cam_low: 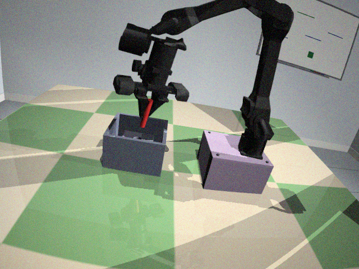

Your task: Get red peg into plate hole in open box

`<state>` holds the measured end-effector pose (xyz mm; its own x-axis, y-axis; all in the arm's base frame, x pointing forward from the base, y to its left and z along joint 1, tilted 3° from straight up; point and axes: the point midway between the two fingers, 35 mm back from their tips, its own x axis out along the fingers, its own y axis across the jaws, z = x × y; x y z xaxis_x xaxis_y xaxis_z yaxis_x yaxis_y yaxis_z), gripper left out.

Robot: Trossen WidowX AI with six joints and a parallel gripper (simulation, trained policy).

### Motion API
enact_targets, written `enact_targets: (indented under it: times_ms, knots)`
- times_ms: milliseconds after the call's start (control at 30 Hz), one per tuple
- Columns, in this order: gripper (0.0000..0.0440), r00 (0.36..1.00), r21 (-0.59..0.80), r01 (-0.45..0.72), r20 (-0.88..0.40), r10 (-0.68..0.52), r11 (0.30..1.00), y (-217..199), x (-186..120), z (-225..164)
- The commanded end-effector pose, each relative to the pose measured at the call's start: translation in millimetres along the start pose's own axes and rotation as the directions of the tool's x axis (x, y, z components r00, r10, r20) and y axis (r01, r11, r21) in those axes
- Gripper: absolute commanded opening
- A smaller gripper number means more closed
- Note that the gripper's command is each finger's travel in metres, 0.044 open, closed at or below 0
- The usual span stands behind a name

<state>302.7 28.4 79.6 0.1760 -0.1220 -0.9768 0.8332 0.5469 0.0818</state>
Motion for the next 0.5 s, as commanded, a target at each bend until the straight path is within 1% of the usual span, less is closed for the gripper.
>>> enact_targets:
  times_ms: [0, 400, 467]
  knots:
    - [0.0006, 1.000, 0.019, -0.003, -0.008, 0.003, 1.000, 1.2, 7.2, 12.0]
    - [0.0013, 0.998, 0.049, 0.026, -0.056, -0.023, 0.998, -1.8, 39.4, 25.6]
    - [0.0024, 0.997, 0.045, 0.036, -0.064, -0.033, 0.998, -3.4, 46.4, 25.5]
